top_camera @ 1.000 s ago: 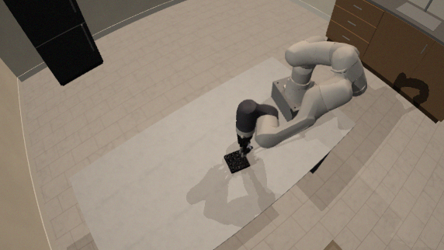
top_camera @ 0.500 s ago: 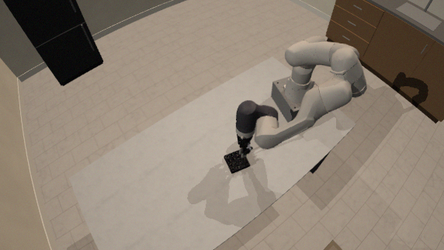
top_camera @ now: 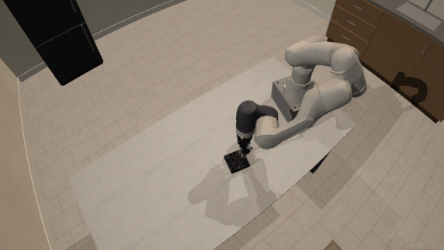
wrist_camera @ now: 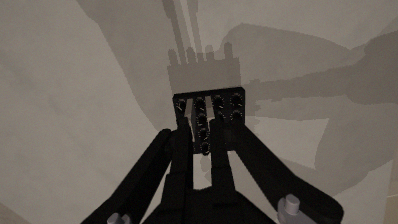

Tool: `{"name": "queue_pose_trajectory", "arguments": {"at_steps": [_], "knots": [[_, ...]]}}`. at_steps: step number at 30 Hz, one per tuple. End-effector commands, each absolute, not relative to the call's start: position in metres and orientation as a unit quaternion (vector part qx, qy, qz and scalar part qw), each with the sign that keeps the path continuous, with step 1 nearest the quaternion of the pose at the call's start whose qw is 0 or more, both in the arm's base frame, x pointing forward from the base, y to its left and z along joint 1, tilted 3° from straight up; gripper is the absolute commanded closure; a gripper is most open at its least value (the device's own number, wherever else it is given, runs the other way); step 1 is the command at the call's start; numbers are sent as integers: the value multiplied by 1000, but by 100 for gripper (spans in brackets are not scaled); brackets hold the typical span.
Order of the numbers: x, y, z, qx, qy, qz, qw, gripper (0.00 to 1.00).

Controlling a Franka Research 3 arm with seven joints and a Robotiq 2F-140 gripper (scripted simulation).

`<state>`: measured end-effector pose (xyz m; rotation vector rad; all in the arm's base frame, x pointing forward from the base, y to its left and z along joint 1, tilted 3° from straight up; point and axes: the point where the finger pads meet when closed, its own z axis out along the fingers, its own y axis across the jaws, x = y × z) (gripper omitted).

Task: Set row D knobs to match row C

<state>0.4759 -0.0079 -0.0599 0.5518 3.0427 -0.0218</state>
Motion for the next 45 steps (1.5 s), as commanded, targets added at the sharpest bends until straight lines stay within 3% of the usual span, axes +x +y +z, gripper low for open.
{"name": "queue_pose_trajectory", "arguments": {"at_steps": [1, 19, 20, 45], "knots": [[477, -8, -61, 177, 984, -7, 26, 88], [477, -8, -61, 177, 984, -7, 26, 88], [477, -8, -61, 177, 984, -7, 26, 95], [477, -8, -61, 177, 984, -7, 26, 95]]}}
